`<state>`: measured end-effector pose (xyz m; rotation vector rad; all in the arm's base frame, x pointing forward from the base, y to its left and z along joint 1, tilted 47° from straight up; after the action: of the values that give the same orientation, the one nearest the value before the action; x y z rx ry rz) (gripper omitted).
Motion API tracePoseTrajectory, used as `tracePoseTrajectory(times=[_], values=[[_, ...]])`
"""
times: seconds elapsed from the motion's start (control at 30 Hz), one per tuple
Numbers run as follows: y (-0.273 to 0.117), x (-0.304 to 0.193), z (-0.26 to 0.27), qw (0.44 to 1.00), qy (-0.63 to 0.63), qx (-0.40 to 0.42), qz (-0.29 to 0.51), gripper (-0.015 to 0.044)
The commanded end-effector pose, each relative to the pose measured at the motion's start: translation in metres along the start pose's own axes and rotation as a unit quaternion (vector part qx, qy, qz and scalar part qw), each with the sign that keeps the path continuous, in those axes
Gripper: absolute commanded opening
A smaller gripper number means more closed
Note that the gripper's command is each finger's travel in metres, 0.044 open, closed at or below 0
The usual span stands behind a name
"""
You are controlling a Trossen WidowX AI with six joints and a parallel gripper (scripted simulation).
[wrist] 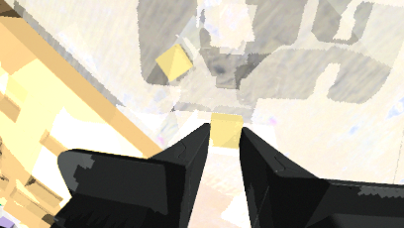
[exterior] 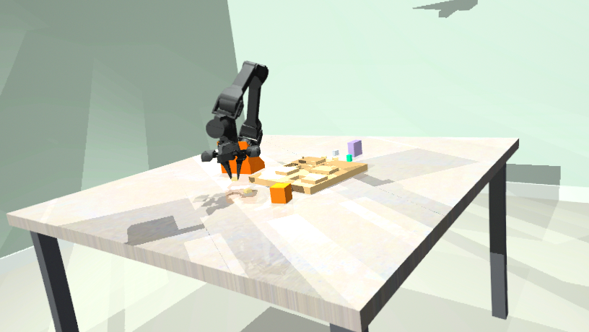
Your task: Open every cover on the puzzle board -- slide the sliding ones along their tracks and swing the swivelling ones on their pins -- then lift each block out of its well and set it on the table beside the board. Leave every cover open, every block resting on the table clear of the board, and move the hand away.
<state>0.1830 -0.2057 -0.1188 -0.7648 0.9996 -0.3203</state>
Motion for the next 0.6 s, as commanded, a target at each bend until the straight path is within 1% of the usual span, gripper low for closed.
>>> tracePoseTrajectory(times=[0.0,0.57], values=[[0.006,-0.001,0.0,1.0,0.002,0.002,0.0,0.008],[0.033,-0.004,0.0,1.0,0.001,0.003,0.001,0.008]])
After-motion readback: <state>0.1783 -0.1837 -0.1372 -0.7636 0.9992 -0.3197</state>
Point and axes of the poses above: the point midway between the two fingers, 35 mm back from their tips, its own y axis out along the fingers, its own z axis across the jaws, x = y × z, the point moved 6 cm from there along -y, back along the fingers, and after that the axes turned 4 degrees about y, right-handed, at the moved point
